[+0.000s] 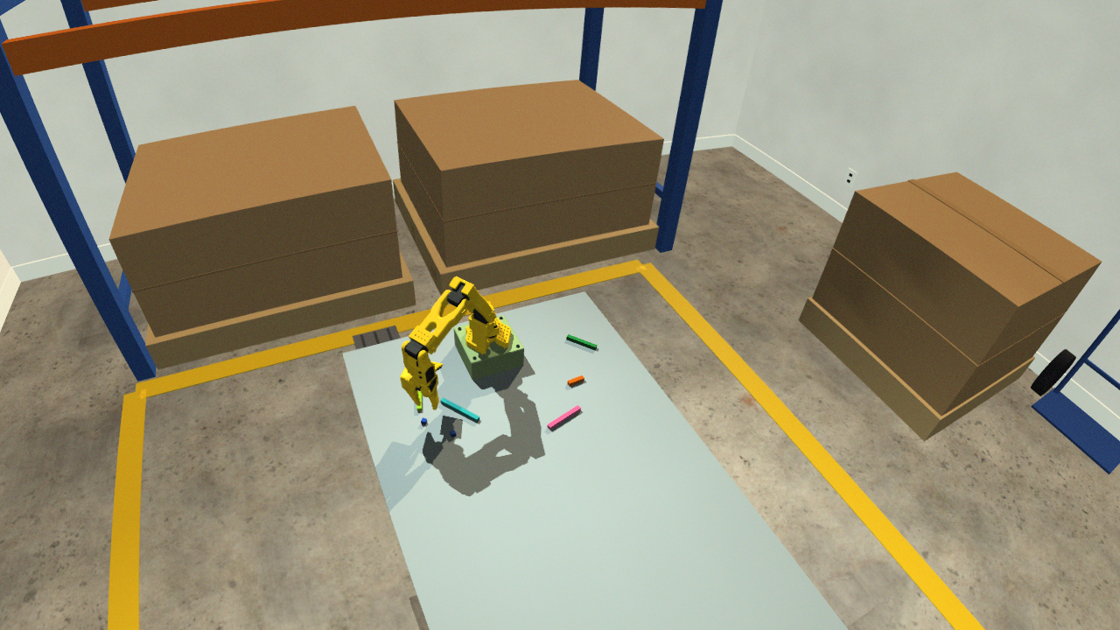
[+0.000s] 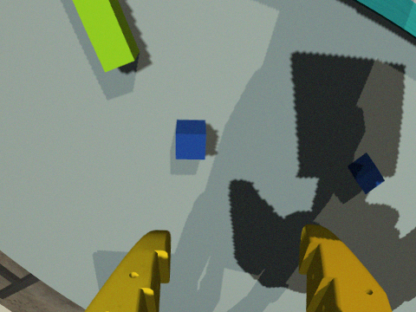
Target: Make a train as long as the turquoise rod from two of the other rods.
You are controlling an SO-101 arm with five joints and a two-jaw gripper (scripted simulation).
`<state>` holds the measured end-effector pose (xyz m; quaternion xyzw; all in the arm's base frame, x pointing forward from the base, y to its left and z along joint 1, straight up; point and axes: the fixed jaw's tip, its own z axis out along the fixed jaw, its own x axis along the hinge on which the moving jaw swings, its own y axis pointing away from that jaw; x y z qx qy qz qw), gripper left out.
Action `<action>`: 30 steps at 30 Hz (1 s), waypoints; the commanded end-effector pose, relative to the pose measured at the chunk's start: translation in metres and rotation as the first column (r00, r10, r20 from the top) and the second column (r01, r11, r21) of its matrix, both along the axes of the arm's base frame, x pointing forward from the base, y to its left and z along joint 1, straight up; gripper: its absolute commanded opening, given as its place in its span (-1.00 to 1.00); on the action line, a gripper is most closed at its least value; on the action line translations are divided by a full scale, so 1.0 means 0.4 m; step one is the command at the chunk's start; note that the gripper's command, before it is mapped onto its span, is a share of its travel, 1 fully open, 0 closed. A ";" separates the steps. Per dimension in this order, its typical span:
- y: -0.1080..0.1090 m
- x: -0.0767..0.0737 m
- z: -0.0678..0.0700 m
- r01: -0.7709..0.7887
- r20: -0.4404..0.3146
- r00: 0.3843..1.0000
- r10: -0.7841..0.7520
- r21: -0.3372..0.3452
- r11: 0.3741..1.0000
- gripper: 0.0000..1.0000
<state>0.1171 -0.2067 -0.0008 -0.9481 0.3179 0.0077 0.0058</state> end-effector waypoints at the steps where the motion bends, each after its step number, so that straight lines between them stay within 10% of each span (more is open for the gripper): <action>1: -0.020 -0.004 -0.004 0.005 0.012 1.000 -0.005 -0.017 1.000 -0.63; 30: -0.022 -0.003 -0.023 0.005 0.012 1.000 -0.005 -0.017 1.000 -0.63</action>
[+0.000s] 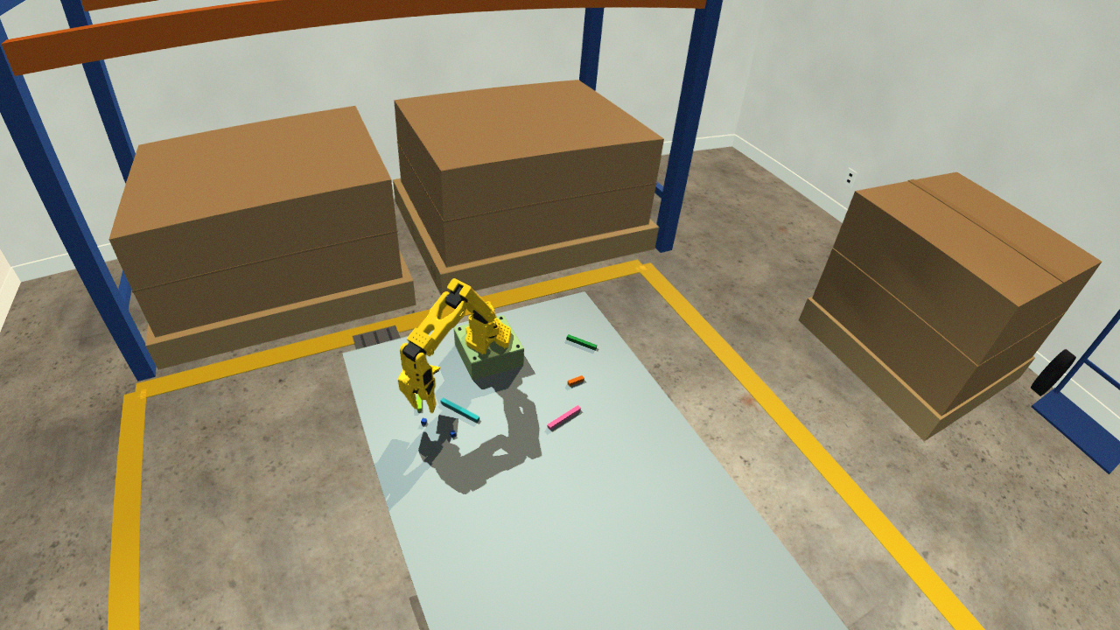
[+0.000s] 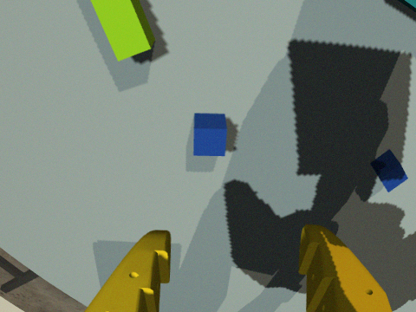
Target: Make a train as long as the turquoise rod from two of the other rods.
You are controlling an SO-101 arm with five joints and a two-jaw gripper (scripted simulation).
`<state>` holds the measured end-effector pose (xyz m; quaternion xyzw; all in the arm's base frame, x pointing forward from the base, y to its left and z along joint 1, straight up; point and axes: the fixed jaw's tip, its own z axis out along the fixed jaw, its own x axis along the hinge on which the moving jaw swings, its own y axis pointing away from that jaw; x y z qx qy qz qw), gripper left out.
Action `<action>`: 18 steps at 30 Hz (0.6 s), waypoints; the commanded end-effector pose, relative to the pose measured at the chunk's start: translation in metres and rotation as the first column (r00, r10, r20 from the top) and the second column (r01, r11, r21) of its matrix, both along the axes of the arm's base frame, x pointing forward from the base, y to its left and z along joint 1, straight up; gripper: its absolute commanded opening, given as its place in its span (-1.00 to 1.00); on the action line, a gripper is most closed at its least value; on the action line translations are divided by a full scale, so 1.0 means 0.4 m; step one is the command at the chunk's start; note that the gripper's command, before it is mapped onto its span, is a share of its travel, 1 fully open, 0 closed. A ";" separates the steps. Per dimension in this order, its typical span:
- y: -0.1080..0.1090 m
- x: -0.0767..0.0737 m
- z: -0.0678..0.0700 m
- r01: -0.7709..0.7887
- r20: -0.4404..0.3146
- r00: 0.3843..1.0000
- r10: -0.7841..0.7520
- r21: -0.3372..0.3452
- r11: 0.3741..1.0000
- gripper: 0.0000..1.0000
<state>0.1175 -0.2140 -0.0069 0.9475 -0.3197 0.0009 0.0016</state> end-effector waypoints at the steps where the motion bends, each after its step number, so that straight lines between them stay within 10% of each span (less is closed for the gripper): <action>1: -0.003 -0.004 -0.012 0.001 0.000 1.000 -0.001 0.002 1.000 -0.63; 18: -0.003 -0.004 -0.084 0.001 0.000 1.000 -0.001 0.002 1.000 -0.63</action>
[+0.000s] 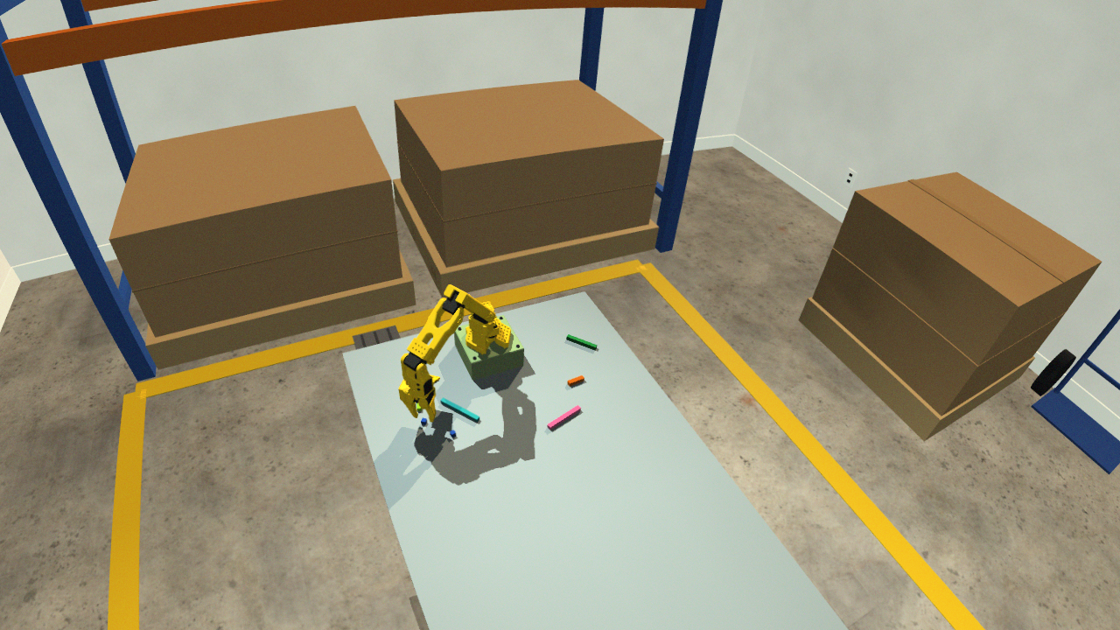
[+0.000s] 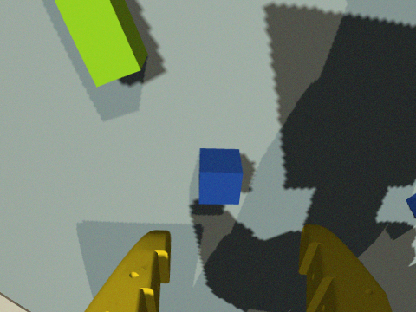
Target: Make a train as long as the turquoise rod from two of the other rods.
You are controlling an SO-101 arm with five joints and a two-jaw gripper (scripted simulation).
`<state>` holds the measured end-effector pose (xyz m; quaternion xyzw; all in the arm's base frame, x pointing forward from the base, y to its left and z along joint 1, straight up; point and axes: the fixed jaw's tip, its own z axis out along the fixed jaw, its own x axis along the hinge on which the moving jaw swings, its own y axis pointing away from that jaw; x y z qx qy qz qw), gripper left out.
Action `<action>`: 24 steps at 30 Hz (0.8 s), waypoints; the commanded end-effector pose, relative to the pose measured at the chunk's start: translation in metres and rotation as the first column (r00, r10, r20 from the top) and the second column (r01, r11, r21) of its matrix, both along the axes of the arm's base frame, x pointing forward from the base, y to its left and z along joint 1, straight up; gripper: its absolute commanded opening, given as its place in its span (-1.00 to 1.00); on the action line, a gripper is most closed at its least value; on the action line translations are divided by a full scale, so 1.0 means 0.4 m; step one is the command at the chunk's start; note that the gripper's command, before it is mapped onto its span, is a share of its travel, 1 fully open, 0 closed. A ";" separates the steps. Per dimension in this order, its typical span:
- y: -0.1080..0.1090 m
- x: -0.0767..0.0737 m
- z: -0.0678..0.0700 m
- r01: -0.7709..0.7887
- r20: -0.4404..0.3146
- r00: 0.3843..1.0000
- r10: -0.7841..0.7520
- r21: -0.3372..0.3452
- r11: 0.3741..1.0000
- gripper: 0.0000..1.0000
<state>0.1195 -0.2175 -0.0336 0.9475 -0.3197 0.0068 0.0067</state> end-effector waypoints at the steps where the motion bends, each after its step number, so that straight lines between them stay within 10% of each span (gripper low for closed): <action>1: 0.006 -0.009 -0.022 0.002 -0.008 1.000 -0.001 0.016 1.000 -0.63; 24: 0.022 -0.019 -0.056 0.002 -0.021 1.000 -0.001 0.039 0.999 -0.63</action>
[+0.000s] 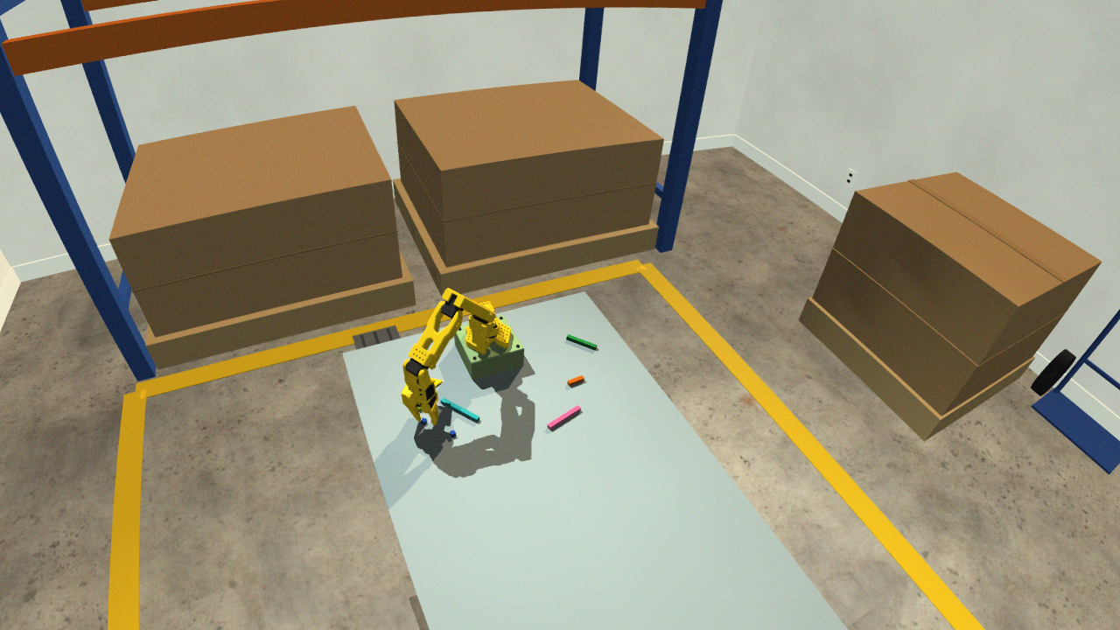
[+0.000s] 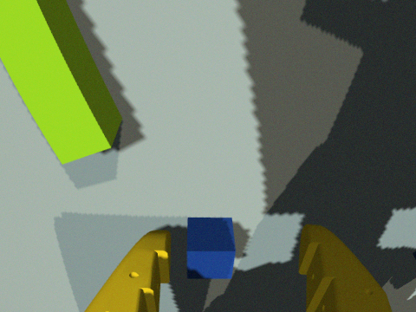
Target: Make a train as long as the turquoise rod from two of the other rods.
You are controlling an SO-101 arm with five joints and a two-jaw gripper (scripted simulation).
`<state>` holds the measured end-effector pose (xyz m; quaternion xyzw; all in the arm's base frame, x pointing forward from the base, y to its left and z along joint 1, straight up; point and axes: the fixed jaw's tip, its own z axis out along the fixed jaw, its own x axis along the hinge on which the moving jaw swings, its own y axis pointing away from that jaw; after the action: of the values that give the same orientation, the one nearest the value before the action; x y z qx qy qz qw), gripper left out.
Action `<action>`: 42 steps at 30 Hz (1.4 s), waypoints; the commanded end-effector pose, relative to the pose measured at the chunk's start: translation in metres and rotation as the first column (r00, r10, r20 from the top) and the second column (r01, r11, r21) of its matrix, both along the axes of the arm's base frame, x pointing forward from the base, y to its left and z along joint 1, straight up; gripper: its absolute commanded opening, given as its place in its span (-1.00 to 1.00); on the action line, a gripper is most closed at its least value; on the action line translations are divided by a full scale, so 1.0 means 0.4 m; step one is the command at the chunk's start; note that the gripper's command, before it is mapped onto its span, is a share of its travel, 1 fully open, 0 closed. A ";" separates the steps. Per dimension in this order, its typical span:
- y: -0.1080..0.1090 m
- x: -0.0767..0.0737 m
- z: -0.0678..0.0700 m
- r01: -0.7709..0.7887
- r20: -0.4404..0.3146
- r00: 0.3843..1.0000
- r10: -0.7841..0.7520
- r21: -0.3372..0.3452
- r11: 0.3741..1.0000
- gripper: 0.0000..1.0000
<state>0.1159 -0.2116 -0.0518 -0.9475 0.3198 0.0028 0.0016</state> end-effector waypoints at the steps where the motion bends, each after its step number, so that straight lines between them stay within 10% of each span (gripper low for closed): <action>1: 0.007 -0.010 -0.011 0.002 -0.008 1.000 -0.001 0.017 1.000 -0.63; 42: 0.007 -0.010 -0.011 0.002 -0.008 1.000 -0.001 0.017 1.000 -0.90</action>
<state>0.1159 -0.2117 -0.0518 -0.9475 0.3198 0.0025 0.0014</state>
